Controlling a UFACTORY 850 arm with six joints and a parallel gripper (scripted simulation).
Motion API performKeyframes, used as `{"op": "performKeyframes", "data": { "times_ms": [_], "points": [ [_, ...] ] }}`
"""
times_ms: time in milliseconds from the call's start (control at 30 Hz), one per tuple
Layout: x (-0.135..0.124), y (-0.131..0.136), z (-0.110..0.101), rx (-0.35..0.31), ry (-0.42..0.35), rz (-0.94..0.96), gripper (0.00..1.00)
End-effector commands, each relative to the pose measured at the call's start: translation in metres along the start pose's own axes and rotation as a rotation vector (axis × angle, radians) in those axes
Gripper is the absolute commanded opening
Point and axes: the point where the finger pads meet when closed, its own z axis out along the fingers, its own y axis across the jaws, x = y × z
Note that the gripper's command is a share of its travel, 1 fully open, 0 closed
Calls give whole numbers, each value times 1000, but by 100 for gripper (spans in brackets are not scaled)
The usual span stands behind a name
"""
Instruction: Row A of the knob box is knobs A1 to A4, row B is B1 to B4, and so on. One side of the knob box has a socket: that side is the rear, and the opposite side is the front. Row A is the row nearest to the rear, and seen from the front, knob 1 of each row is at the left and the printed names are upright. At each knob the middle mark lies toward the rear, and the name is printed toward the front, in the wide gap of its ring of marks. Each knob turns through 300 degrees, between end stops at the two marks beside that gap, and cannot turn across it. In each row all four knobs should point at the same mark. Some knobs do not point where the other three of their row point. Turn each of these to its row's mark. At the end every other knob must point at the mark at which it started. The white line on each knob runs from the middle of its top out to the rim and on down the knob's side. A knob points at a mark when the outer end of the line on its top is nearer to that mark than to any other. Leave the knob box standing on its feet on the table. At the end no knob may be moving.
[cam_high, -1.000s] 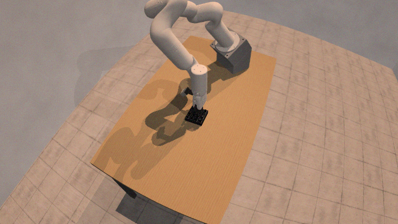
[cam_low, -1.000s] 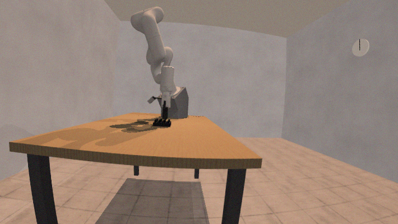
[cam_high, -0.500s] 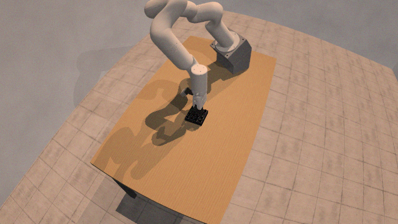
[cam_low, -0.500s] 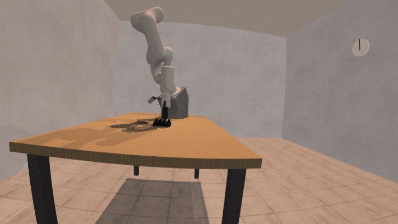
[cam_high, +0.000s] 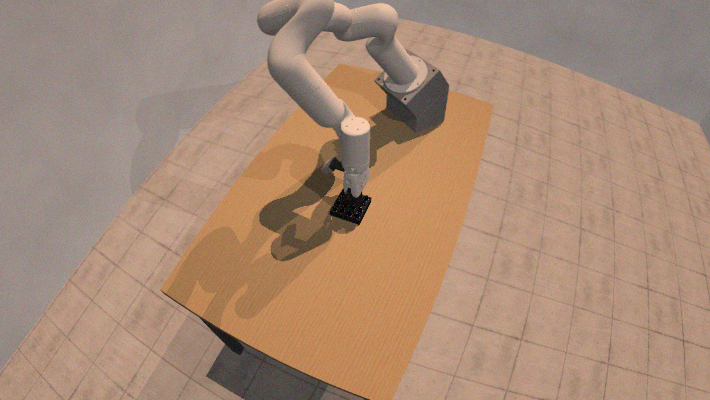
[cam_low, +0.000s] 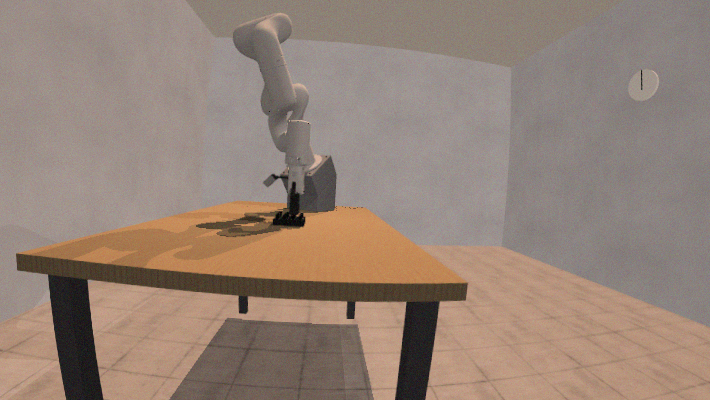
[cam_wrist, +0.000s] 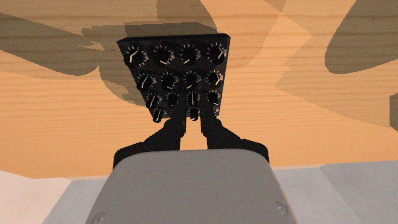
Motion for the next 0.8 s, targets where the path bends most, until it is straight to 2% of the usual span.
{"op": "performKeyframes", "data": {
  "times_ms": [0, 767],
  "points": [
    [0, -1, 2, 1, 0, 0, 19],
    [0, -1, 4, 1, 0, 0, 19]
  ]
}}
